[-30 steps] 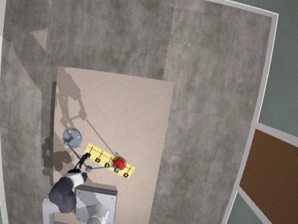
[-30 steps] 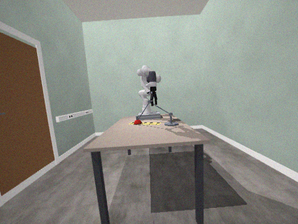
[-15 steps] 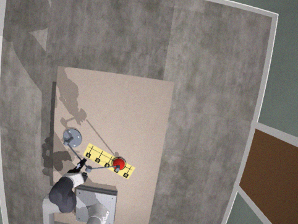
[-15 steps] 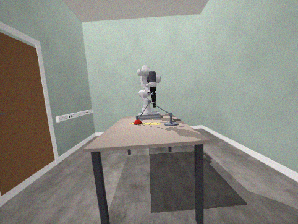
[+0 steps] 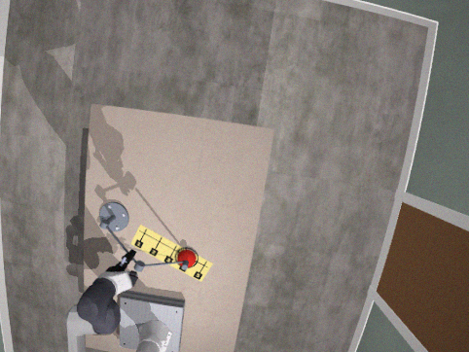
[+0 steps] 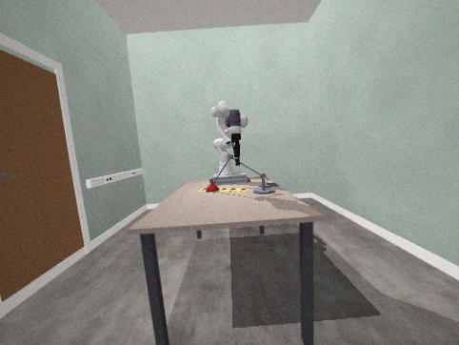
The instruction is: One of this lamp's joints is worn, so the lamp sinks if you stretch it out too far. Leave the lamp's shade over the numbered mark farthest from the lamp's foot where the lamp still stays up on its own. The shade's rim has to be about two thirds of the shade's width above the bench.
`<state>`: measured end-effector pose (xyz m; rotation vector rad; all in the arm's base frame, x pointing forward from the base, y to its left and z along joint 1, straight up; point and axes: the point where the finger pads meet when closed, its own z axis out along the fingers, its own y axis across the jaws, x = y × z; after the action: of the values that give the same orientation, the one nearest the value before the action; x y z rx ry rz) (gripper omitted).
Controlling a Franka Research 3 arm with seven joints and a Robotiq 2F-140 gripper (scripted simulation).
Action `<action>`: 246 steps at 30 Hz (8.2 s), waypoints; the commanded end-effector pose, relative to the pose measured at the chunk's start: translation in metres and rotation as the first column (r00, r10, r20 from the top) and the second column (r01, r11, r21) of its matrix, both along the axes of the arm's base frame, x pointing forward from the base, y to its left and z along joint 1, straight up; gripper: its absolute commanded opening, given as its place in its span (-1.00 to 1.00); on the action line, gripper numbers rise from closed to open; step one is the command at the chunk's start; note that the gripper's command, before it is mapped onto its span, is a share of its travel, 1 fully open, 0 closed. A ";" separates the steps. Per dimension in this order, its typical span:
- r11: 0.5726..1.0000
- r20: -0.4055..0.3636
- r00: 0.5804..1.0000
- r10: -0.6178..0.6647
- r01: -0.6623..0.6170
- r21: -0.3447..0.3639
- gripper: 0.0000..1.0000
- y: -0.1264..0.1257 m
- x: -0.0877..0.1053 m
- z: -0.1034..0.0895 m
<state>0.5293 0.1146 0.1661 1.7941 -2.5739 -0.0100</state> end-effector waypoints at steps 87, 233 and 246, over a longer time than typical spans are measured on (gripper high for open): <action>1.000 0.008 1.000 -0.002 0.002 -0.003 -0.80 0.035 0.015 0.045; 0.998 0.022 0.997 -0.067 0.068 -0.016 1.00 -0.053 -0.015 0.171; 0.994 0.020 0.994 -0.107 0.108 -0.025 1.00 -0.098 -0.038 0.172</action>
<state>0.4960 0.0232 0.3372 1.6034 -2.6910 0.0449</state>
